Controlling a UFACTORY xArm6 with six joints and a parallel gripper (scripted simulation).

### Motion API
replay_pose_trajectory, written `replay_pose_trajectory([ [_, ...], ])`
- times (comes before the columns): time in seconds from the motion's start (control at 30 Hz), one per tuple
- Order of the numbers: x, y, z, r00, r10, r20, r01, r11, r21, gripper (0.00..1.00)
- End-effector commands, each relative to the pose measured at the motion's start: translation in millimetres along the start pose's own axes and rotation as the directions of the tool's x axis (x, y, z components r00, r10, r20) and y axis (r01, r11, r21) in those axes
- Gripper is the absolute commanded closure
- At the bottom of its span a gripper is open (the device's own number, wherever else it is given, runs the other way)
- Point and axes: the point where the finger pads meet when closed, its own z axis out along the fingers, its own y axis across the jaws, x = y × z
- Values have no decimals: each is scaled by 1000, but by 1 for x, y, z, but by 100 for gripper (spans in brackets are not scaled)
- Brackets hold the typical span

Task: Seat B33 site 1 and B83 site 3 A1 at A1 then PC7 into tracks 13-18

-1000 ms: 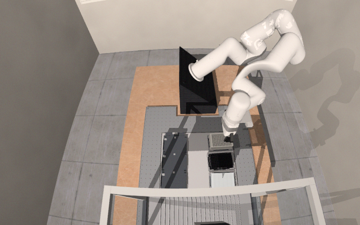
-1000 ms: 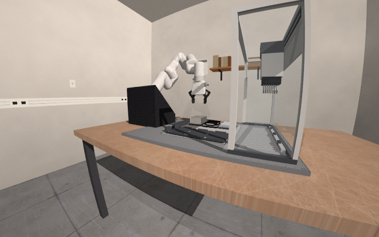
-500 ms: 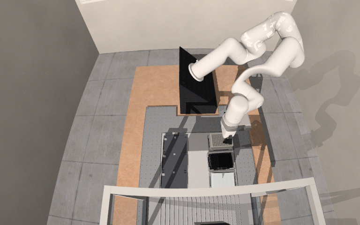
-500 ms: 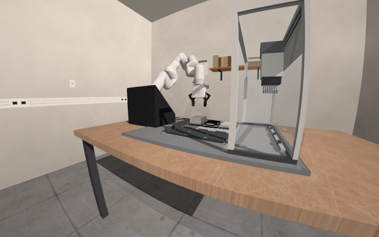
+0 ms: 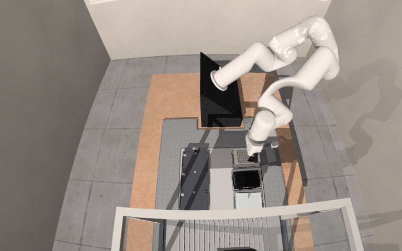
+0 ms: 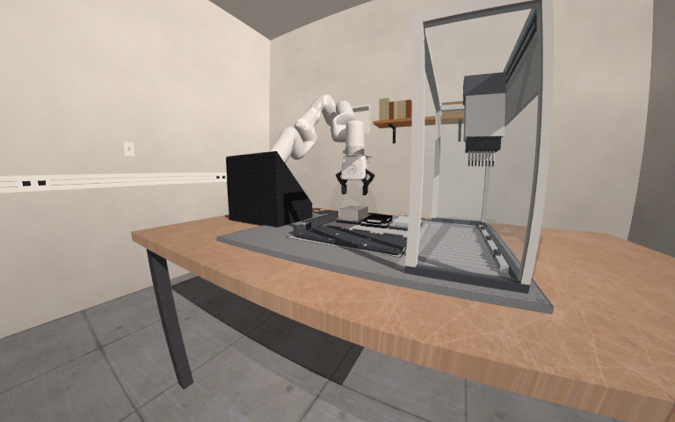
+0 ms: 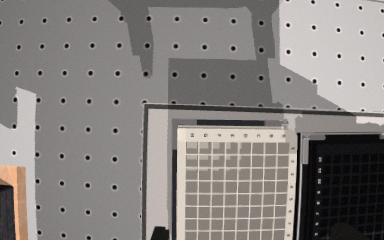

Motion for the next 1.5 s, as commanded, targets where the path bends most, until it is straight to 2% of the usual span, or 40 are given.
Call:
replay_pose_trajectory([
  [0.0,0,1,7,1000,-1,0,1,1000,-3,0],
  [0.4,0,1,24,1000,-1,0,1,1000,-3,0],
  [0.9,0,1,24,1000,-1,0,1,1000,-3,0],
  [1.47,0,1,34,1000,-1,0,1,1000,-3,0],
])
